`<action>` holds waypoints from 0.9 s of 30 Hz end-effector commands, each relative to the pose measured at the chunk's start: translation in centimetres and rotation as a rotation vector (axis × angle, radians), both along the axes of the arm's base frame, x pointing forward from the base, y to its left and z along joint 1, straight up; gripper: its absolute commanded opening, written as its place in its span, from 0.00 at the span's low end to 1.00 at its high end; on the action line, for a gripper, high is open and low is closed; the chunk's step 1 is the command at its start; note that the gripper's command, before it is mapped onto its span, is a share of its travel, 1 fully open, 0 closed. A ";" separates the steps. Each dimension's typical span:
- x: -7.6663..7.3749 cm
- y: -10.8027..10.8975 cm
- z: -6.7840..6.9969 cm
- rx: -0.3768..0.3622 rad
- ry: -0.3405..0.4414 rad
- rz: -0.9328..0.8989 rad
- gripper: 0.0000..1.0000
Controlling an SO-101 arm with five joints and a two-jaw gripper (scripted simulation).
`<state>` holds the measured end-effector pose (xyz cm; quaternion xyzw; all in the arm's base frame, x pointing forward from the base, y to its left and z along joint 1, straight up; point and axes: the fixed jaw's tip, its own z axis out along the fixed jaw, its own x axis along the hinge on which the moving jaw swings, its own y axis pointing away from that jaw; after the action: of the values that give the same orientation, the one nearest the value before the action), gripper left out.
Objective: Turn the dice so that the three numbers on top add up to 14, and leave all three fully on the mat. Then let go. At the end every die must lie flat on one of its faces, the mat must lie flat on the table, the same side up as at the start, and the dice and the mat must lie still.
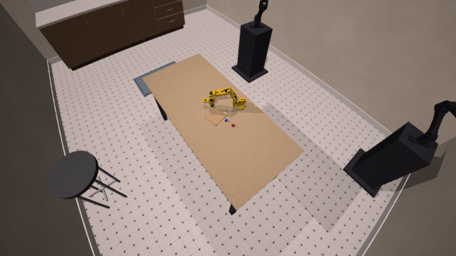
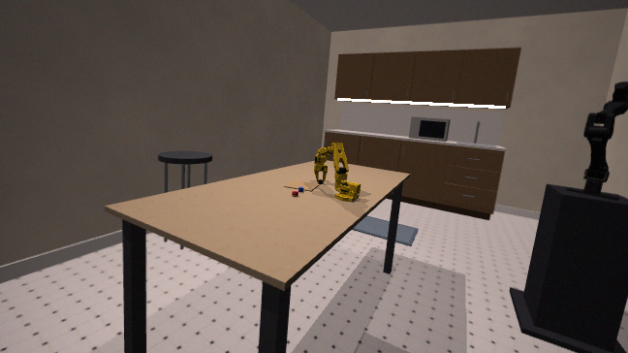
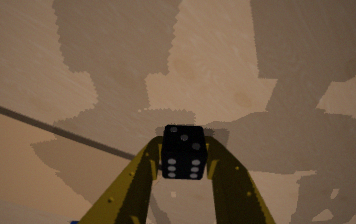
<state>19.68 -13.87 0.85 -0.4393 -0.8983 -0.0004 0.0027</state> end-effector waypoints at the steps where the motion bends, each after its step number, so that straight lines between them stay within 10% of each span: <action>1: 0.2 -0.6 0.9 -0.030 -0.039 -0.005 0.00; 27: 0.2 -0.3 5.8 -0.029 -0.039 -0.005 0.00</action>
<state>19.17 -13.52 4.41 -0.4396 -0.8978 -0.0041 0.0242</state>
